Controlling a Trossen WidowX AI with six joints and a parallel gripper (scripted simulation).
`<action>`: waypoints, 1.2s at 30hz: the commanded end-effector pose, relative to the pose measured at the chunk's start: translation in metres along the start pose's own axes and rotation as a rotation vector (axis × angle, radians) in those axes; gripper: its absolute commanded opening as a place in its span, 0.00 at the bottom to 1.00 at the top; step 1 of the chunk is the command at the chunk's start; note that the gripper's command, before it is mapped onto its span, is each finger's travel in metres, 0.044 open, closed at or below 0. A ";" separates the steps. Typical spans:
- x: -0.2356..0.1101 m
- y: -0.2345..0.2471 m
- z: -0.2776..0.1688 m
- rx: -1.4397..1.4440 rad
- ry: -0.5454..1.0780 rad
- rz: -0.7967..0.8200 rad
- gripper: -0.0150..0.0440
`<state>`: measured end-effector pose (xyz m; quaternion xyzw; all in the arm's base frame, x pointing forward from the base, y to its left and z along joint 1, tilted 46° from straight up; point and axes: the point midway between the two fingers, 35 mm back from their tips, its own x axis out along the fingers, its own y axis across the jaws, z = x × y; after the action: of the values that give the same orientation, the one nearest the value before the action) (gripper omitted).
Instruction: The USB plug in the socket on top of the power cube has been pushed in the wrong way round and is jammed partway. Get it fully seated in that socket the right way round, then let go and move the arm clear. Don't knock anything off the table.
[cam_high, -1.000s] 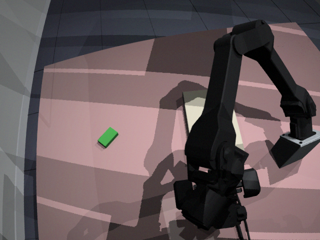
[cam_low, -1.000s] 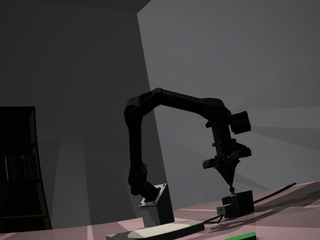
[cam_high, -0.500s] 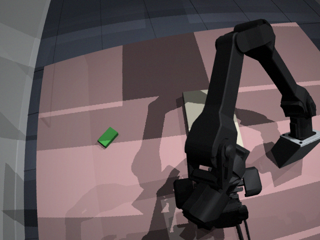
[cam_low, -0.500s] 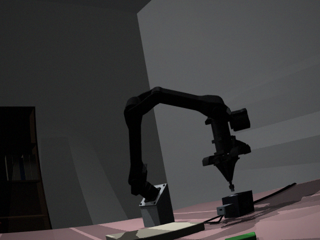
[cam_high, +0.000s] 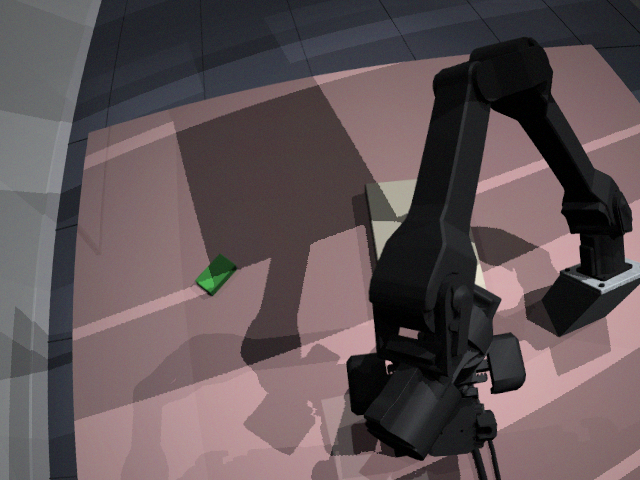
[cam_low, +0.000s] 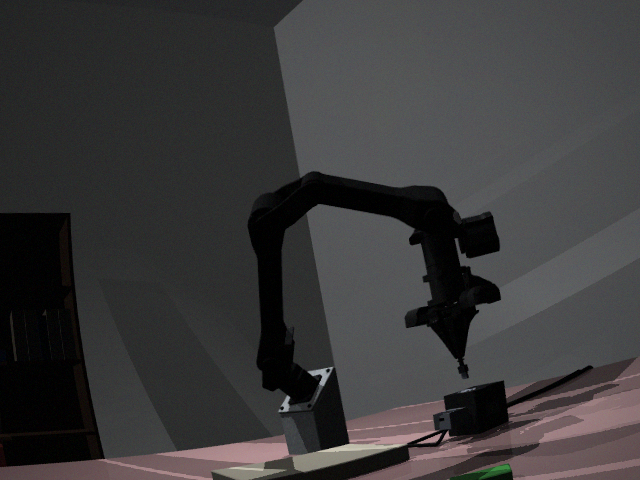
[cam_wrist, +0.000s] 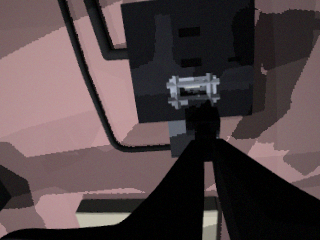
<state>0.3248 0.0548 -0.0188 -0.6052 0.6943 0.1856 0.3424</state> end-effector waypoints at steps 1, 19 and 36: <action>0.000 0.000 0.000 0.042 0.000 0.002 0.25; 0.001 0.000 0.000 0.514 0.002 0.001 0.25; 0.001 0.000 0.000 0.959 0.002 0.001 0.25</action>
<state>0.3244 0.0543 -0.0191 -0.3963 0.7063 -0.1348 0.5709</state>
